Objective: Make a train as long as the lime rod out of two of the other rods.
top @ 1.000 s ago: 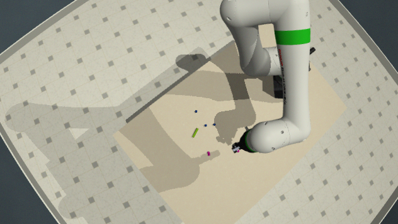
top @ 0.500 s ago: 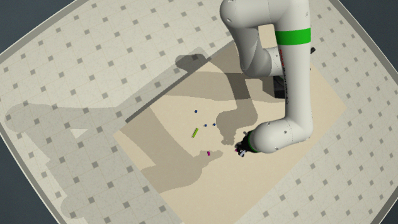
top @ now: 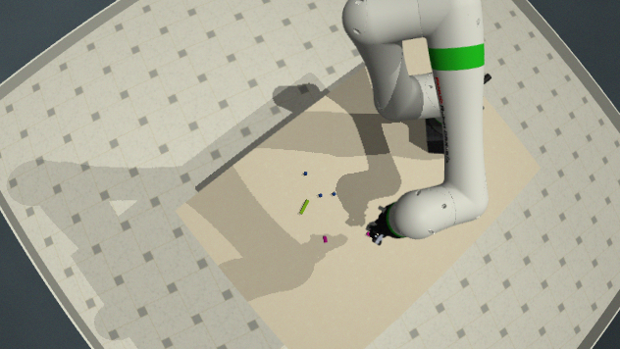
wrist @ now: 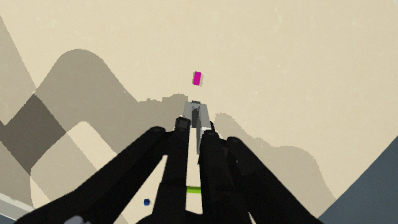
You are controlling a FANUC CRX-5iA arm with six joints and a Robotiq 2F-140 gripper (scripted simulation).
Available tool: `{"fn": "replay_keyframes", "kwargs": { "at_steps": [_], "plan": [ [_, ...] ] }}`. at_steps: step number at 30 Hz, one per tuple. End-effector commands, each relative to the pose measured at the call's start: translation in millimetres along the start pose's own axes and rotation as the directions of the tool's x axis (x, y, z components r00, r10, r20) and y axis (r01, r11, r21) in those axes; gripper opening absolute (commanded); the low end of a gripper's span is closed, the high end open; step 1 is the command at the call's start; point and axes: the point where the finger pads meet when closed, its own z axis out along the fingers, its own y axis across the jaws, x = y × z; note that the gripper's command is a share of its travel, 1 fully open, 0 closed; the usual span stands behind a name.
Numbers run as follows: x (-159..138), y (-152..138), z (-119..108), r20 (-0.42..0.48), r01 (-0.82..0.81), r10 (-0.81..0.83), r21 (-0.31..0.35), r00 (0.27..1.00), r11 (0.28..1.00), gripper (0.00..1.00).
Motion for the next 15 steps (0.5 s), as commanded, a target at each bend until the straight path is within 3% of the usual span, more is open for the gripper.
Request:
{"fn": "replay_keyframes", "kwargs": {
  "at_steps": [1, 15],
  "plan": [
    [0, 0, 0, 0.000, 0.000, 0.000, 0.000, 1.000, 1.000, 0.03],
    [0, 0, 12, 0.002, -0.004, 0.004, -0.003, 1.000, 1.000, 0.03]
  ]
}}
